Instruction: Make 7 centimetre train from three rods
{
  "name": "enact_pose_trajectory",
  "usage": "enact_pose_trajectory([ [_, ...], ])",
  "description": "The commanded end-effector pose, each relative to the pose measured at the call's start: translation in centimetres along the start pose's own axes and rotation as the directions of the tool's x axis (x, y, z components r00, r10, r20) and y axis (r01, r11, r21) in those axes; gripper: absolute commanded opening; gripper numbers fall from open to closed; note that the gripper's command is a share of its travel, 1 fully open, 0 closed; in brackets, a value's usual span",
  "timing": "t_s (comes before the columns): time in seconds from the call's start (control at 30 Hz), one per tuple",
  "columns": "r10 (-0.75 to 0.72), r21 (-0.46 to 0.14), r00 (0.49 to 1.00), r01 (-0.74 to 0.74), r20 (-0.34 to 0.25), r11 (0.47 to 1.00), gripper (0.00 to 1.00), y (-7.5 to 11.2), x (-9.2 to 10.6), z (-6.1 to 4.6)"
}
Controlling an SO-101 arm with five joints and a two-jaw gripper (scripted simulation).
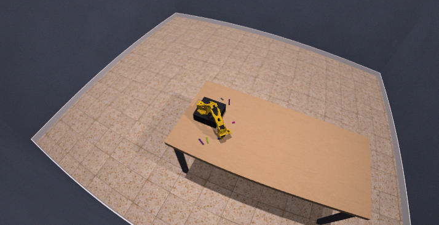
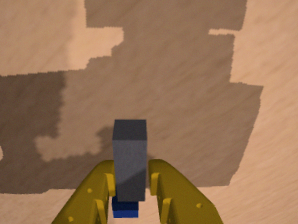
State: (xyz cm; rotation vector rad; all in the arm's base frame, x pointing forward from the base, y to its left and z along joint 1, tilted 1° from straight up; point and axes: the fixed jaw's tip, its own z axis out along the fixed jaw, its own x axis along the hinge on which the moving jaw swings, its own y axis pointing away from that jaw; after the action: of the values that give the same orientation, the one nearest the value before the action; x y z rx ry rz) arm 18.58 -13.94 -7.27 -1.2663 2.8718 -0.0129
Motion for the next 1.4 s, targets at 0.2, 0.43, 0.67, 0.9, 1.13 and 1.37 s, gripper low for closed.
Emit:
enact_pose_trajectory([
  [0.2, 0.0, -0.02, 1.0, 0.0, 0.0, 1.0, 0.1, 0.28, 0.23, 0.3],
  [0.43, 0.0, -0.02, 1.0, 0.0, 0.0, 1.0, 0.15, 0.28, 0.23, 0.3],
  [0.67, 0.0, -0.02, 1.0, 0.0, 0.0, 1.0, 0.17, 0.28, 0.23, 0.3],
  [0.9, 0.0, -0.02, 1.0, 0.0, 0.0, 1.0, 0.17, 0.29, 0.23, 0.3],
  [1.13, 0.0, -0.02, 1.0, 0.0, 0.0, 1.0, 0.17, 0.81, 0.22, 0.08],
  [1.37, 0.0, -0.02, 1.0, 0.0, 0.0, 1.0, 0.17, 1.06, 0.22, -0.02],
])
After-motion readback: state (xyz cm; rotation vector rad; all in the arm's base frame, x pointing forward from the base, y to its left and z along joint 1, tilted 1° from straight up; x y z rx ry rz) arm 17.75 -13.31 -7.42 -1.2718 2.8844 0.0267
